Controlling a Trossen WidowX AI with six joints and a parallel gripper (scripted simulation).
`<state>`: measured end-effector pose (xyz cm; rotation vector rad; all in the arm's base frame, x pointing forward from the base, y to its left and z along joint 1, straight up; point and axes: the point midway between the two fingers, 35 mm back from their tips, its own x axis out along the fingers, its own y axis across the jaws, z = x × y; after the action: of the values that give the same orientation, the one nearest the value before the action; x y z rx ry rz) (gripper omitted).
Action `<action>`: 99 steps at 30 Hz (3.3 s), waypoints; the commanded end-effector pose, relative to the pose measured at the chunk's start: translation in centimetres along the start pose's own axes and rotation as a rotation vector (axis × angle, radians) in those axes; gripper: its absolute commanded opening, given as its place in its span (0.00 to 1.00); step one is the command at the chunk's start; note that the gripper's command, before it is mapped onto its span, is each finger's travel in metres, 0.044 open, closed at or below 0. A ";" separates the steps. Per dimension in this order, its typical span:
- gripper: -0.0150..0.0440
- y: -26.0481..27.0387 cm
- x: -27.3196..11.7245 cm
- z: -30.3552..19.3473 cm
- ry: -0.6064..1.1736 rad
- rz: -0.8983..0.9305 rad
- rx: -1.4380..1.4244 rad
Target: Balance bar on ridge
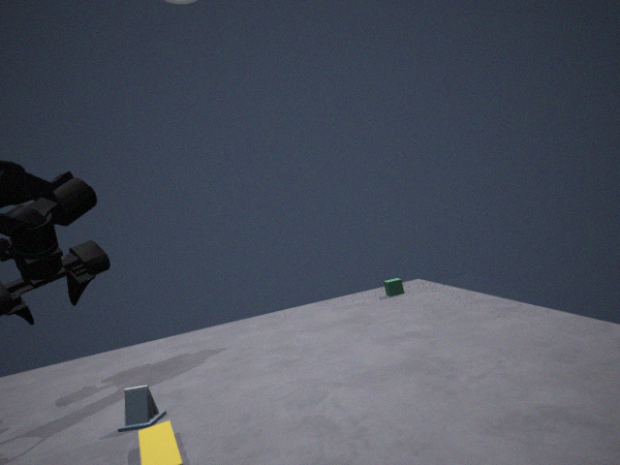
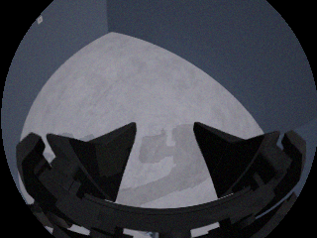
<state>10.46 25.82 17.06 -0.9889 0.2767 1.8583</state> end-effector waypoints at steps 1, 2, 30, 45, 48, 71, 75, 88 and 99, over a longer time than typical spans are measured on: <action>0.79 -1.4 -0.7 -1.1 0.037 -0.037 0.113; 0.79 -1.7 -0.9 -1.4 0.047 -0.047 0.149; 0.79 -7.9 -7.8 -13.8 0.238 -0.374 1.153; 0.79 -7.9 -12.7 -20.8 0.273 -0.575 1.730; 0.79 -7.6 -13.8 -22.2 0.276 -0.620 1.845; 0.79 -2.3 -21.8 -31.9 0.235 -1.008 2.707; 0.79 -0.8 -23.1 -33.3 0.215 -1.086 2.851; 0.79 4.2 -26.7 -36.9 0.136 -1.333 3.249; 0.79 5.0 -23.8 -39.6 0.136 -1.333 3.249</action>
<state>31.38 -14.81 9.41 -2.3623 -2.8245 2.3010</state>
